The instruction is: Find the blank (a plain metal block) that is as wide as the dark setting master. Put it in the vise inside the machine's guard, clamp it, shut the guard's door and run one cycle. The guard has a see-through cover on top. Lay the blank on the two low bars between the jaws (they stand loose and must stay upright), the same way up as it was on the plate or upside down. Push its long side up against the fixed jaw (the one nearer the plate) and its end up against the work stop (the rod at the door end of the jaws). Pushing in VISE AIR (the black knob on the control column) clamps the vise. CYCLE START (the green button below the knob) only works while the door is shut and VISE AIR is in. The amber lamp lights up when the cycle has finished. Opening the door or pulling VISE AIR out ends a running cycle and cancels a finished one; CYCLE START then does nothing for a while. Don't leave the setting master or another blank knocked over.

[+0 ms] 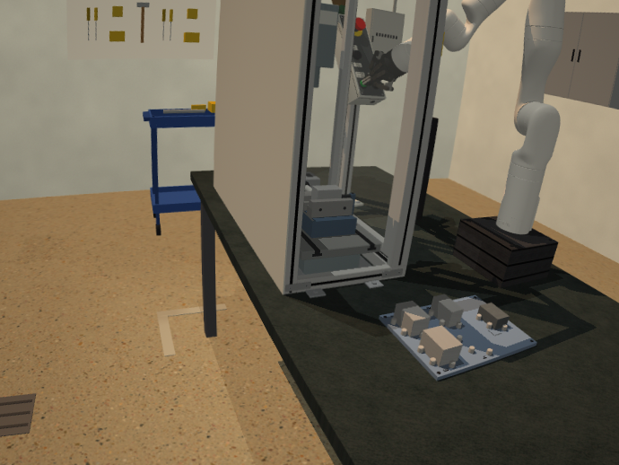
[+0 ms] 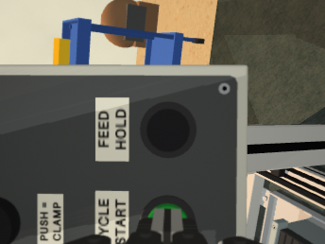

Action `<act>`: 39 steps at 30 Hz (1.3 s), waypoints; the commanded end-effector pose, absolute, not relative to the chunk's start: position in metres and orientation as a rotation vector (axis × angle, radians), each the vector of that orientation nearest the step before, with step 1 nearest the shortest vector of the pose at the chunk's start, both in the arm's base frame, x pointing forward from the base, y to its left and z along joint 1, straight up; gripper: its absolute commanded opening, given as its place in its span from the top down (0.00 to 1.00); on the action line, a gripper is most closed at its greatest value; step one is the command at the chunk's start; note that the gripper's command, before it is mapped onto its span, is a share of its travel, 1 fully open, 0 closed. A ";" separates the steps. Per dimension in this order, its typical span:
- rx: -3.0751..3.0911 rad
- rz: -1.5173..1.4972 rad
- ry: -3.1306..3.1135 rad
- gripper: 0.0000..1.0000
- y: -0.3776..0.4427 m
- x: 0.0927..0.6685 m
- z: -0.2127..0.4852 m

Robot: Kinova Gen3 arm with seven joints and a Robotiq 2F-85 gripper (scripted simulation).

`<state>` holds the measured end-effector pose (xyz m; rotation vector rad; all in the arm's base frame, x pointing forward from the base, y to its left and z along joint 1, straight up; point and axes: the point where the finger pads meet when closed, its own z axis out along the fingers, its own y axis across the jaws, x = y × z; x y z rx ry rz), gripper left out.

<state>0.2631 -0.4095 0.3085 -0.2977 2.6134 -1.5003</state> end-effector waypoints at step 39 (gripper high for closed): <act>-0.297 -1.501 2.612 0.90 -0.372 0.254 0.332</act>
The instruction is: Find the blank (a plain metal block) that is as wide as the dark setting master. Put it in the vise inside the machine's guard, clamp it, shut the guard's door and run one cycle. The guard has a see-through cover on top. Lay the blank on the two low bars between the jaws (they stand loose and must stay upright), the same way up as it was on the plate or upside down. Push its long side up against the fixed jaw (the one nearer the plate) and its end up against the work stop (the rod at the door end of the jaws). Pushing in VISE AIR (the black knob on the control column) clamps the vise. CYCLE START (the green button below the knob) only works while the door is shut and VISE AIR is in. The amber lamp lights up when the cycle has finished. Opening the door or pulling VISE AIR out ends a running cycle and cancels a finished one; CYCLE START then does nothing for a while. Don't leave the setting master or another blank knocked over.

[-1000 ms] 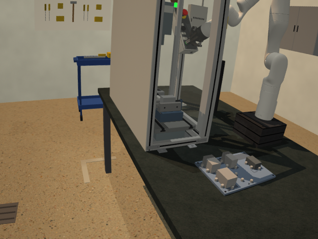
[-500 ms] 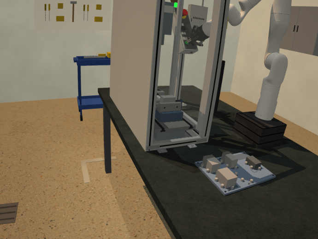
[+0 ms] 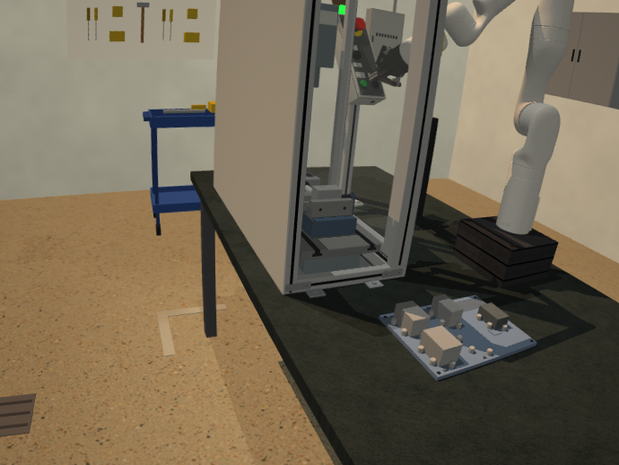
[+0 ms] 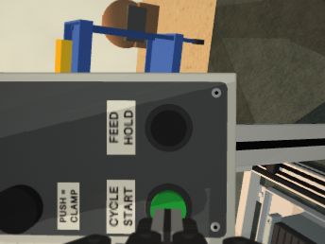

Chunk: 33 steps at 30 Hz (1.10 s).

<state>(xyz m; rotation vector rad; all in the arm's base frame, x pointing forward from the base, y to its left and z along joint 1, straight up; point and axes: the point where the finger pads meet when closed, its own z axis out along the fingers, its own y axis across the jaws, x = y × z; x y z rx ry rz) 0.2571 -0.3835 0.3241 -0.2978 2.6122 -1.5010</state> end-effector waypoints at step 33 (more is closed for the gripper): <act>-0.297 -1.501 2.612 0.90 -0.334 0.246 0.354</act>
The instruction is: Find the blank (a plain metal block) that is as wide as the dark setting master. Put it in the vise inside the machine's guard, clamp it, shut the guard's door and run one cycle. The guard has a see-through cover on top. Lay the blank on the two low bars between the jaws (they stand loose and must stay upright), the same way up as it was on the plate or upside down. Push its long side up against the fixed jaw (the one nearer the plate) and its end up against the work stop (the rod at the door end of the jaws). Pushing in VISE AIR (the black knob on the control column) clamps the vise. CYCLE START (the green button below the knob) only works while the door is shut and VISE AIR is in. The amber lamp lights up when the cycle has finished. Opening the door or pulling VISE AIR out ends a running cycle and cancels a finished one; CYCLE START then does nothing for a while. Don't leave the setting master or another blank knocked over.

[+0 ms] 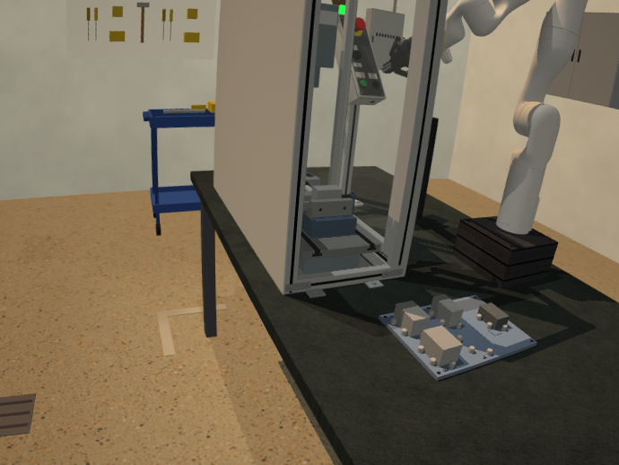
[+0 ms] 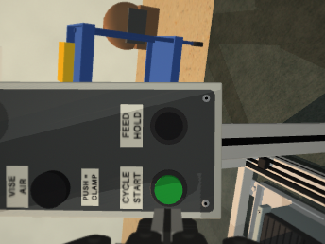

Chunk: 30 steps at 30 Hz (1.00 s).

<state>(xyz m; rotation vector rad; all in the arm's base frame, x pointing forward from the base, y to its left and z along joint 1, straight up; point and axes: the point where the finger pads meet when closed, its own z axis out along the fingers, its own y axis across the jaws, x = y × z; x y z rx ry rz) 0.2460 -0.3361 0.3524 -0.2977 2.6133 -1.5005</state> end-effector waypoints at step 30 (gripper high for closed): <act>-0.242 -1.789 2.424 0.90 -0.330 0.255 0.415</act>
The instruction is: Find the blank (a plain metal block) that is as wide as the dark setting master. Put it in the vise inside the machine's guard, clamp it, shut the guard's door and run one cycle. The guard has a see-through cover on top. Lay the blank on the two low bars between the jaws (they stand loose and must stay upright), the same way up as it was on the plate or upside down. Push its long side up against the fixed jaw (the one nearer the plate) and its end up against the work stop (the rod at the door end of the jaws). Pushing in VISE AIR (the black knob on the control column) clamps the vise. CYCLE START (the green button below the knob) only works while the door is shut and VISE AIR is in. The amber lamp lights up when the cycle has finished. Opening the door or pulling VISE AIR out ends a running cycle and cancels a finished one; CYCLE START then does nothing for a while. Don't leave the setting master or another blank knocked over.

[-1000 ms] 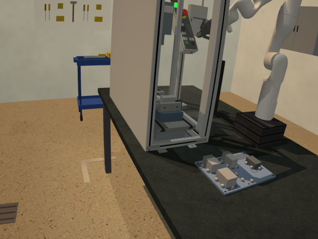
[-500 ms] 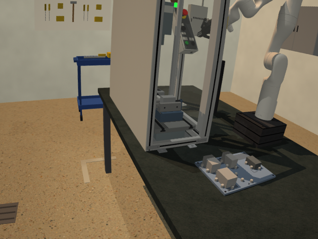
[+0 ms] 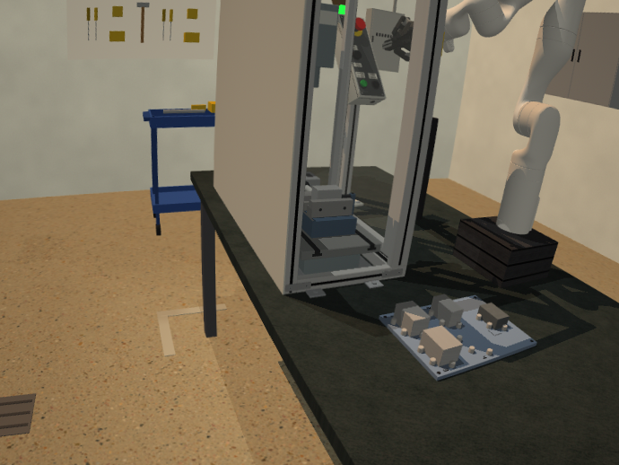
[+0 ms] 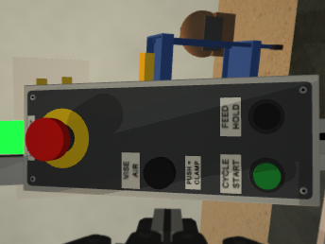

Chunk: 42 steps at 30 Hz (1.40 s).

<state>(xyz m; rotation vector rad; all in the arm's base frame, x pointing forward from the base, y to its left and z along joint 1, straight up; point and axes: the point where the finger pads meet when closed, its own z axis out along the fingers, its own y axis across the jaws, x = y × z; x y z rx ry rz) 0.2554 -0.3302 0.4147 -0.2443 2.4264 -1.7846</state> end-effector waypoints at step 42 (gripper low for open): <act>-0.196 -2.003 2.250 0.90 -0.330 0.279 0.552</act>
